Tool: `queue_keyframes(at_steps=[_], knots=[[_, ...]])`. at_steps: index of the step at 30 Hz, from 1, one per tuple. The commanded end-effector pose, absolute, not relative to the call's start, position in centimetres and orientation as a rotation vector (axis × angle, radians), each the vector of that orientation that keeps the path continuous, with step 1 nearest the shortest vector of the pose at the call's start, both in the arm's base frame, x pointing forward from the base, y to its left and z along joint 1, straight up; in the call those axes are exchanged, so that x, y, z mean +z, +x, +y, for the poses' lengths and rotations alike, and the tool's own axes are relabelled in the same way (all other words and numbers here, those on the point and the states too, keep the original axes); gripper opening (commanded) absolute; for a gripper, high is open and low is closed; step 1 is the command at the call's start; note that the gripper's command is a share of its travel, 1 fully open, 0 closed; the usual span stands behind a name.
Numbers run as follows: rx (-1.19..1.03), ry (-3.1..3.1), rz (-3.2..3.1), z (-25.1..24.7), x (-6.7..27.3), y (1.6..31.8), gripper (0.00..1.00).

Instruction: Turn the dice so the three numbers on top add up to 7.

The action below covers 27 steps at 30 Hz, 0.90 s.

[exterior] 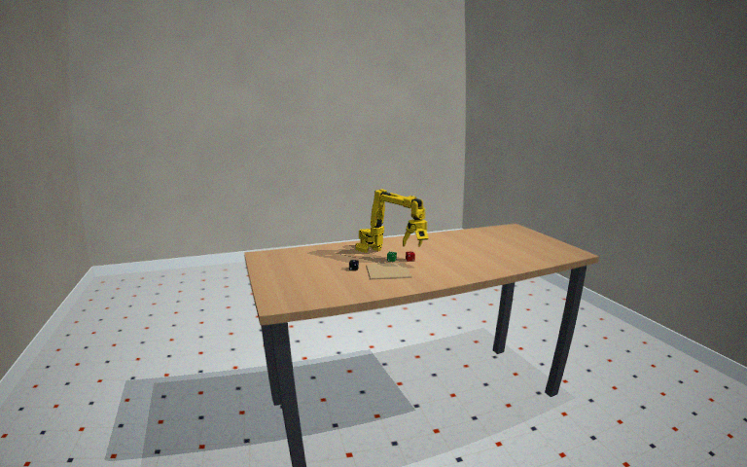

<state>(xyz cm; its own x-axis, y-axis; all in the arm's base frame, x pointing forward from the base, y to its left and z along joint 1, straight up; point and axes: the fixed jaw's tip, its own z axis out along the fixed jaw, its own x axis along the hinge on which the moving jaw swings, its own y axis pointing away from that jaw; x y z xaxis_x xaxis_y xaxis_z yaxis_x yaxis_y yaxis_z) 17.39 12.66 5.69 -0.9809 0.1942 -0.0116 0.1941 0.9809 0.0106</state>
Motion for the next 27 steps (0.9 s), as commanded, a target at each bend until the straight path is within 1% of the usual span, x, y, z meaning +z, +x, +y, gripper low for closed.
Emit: queue_keyframes(at_steps=[1, 27], knots=[[0.048, 0.305, 3.09, 13.11, 6.38, 17.61, 0.35], [0.029, 0.31, 3.105, 12.84, 6.57, 17.22, 0.35]])
